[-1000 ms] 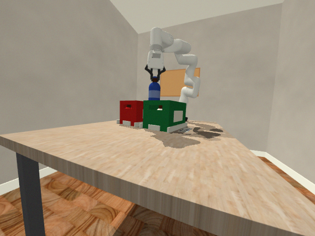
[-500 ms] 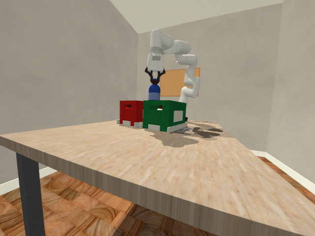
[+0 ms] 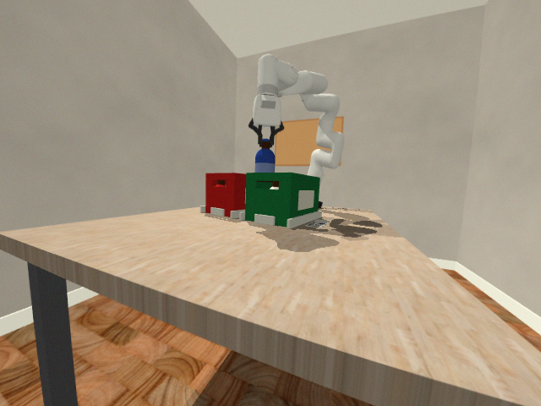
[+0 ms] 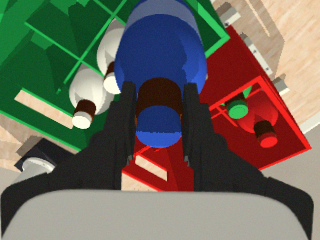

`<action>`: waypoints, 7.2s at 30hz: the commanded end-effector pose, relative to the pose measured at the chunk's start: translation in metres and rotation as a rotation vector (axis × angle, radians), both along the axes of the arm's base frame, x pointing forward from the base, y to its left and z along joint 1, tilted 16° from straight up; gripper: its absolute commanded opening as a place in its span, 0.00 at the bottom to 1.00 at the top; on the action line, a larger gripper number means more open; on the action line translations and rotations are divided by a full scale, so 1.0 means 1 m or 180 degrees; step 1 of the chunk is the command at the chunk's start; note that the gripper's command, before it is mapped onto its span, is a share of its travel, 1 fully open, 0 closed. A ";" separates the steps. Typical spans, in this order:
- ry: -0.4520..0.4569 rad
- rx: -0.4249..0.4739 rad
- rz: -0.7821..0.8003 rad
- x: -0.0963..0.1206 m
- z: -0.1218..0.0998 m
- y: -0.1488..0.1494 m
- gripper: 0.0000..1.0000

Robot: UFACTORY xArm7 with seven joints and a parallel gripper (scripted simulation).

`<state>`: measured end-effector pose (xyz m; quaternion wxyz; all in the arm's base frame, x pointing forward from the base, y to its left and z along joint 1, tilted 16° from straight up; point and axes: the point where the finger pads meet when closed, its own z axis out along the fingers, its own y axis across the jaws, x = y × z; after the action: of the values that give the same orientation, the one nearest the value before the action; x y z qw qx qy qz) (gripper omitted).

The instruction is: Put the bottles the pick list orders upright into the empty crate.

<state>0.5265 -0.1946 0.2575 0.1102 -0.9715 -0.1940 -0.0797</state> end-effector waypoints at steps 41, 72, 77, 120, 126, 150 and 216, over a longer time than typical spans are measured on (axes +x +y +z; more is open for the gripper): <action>-0.0017 -0.0009 -0.0006 0.005 -0.036 0.008 0.00; -0.0017 -0.0009 -0.0006 0.009 -0.062 0.015 0.00; -0.0017 -0.0009 -0.0006 0.009 -0.065 0.016 0.00; -0.0017 -0.0009 -0.0006 0.013 -0.099 0.024 0.00; -0.0017 -0.0009 -0.0006 0.013 -0.099 0.024 0.00; -0.0017 -0.0009 -0.0006 0.013 -0.099 0.024 0.00; -0.0017 -0.0009 -0.0006 0.016 -0.125 0.031 0.00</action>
<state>0.5413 -0.1626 0.1314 0.1101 -0.9715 -0.1940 -0.0797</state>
